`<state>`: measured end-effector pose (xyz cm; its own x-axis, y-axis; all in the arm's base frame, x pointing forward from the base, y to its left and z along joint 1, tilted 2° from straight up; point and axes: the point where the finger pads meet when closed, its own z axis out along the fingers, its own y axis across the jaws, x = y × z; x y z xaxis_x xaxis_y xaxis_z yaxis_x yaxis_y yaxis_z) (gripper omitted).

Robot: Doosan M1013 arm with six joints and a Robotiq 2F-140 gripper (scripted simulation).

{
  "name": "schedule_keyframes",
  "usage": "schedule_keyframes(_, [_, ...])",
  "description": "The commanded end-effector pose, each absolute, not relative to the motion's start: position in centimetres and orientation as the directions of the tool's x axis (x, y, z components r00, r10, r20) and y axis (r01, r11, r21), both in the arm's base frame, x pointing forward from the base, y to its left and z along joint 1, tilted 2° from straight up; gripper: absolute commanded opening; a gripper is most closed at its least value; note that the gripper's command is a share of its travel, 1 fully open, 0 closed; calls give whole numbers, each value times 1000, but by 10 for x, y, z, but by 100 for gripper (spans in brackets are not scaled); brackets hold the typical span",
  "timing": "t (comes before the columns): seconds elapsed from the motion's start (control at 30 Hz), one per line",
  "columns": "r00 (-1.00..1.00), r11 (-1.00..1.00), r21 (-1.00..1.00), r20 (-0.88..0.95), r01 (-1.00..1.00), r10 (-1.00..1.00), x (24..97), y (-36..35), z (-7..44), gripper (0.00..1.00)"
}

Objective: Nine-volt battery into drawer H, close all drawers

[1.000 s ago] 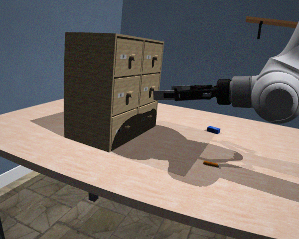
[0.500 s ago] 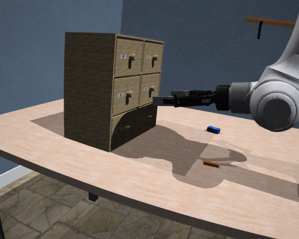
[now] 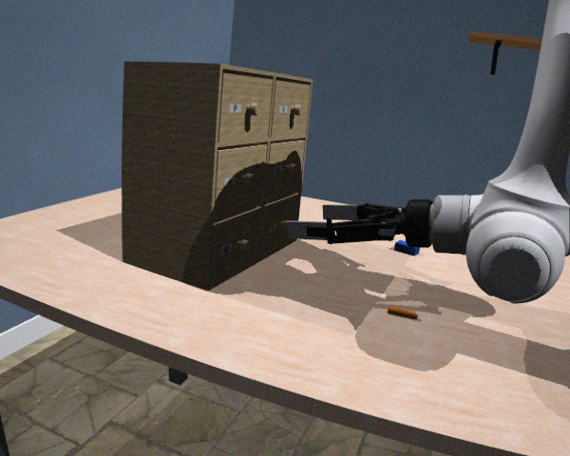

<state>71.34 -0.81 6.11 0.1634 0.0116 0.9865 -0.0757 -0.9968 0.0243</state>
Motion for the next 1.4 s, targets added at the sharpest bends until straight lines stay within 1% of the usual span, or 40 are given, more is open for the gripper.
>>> schedule_keyframes(0.0, [162, -997, 24, 987, -76, 12, 714, -8, 51, 100])
schedule_keyframes(0.23, [162, -997, 24, 987, -76, 12, 714, -9, 43, 100])
schedule_keyframes(1.37, [162, -997, 24, 987, -76, 12, 714, -9, 43, 100])
